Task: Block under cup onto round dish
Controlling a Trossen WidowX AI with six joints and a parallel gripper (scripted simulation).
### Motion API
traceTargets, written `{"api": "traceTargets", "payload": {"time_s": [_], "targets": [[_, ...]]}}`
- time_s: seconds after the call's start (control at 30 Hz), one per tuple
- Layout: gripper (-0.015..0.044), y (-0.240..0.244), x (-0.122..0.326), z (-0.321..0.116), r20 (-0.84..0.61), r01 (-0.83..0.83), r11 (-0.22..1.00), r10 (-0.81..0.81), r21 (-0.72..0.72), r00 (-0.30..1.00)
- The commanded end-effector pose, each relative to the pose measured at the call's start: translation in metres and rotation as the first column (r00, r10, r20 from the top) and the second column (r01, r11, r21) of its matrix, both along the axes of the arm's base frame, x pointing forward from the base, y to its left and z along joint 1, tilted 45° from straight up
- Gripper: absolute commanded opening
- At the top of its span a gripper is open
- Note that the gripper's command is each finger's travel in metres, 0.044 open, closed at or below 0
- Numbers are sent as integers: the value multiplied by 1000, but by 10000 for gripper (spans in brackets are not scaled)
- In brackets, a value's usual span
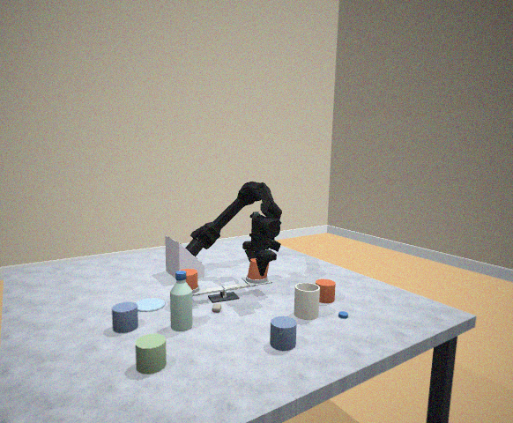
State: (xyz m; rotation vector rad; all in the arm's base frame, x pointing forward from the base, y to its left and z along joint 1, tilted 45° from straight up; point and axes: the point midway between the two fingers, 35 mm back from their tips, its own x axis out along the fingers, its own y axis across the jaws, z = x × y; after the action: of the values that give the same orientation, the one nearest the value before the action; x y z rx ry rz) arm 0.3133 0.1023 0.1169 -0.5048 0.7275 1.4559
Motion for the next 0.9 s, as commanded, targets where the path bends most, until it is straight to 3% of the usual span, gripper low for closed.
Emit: {"api": "traceTargets", "payload": {"time_s": [0.0, 0.87], "targets": [[0, -5, 4, 5, 15, -1, 1000, 1, -1, 1000], [0, -29, 5, 28, 12, 7, 1000, -7, -3, 1000]]}}
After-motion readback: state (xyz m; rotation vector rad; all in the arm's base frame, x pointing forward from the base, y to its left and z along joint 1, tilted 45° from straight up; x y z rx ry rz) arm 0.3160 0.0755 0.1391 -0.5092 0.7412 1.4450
